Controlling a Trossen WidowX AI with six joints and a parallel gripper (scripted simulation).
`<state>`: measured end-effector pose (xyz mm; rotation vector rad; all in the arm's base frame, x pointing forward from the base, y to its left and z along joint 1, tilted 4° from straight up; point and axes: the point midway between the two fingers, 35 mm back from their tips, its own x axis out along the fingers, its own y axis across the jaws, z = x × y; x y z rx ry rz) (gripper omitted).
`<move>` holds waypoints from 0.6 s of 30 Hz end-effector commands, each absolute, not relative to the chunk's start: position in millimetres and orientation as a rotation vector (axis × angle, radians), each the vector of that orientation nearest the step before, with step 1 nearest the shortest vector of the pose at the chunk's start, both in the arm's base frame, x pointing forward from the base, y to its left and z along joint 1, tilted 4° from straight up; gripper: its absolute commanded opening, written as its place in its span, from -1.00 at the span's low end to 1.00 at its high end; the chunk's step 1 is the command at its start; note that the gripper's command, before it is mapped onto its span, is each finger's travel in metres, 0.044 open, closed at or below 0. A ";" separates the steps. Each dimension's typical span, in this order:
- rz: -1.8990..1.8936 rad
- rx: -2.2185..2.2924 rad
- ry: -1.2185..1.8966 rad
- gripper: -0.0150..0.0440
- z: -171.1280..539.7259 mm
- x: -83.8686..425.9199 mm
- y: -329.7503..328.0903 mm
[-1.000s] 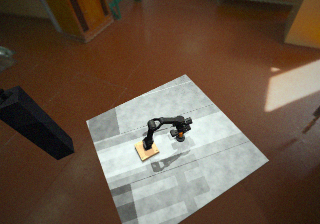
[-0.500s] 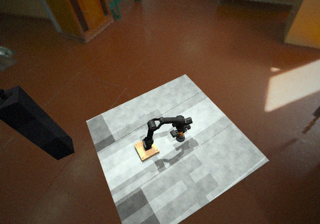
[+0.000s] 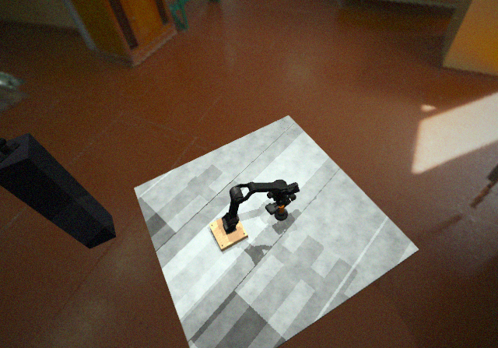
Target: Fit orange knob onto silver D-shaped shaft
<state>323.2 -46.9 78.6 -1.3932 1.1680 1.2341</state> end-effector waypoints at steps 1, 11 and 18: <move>1.237 -1.396 1.163 -0.49 78.5 323.8 -47.0; 1.237 -1.396 1.163 -0.49 81.3 324.1 -47.1; 1.300 -1.459 1.121 -0.49 83.2 324.4 -47.0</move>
